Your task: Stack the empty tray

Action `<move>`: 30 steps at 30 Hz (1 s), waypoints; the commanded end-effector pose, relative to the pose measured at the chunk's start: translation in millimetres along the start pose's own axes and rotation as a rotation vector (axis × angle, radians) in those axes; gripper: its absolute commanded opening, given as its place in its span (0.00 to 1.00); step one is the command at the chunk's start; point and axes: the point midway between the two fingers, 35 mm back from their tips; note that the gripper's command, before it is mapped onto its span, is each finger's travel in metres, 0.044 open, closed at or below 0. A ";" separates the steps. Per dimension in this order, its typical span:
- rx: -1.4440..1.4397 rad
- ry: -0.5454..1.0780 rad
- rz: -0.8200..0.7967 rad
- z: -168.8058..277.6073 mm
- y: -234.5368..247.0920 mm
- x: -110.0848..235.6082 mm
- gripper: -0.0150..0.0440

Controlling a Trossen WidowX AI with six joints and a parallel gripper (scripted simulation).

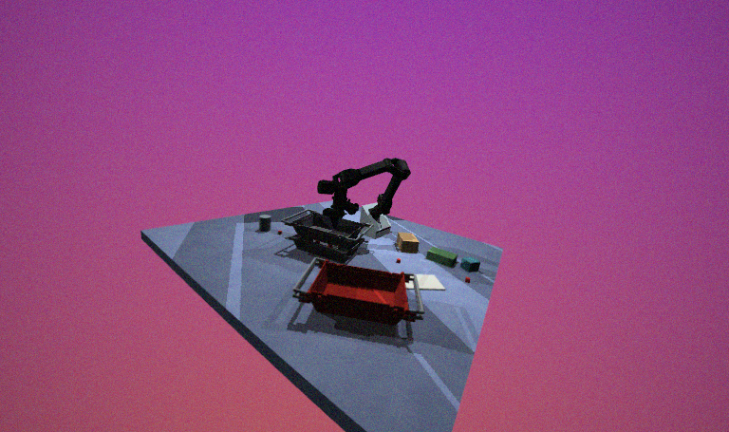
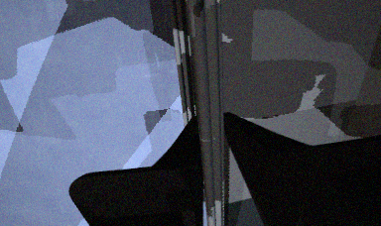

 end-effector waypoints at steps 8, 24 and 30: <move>-0.008 -0.008 -0.038 -4.2 7.0 -7.9 0.25; -0.008 -0.008 -0.038 -4.2 7.0 -7.9 0.63; -0.008 -0.008 -0.038 -4.2 7.0 -7.9 0.78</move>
Point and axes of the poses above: the point midway between the two fingers, 35 mm back from their tips, its own x axis back along the fingers, its own y axis across the jaws, z = x × y
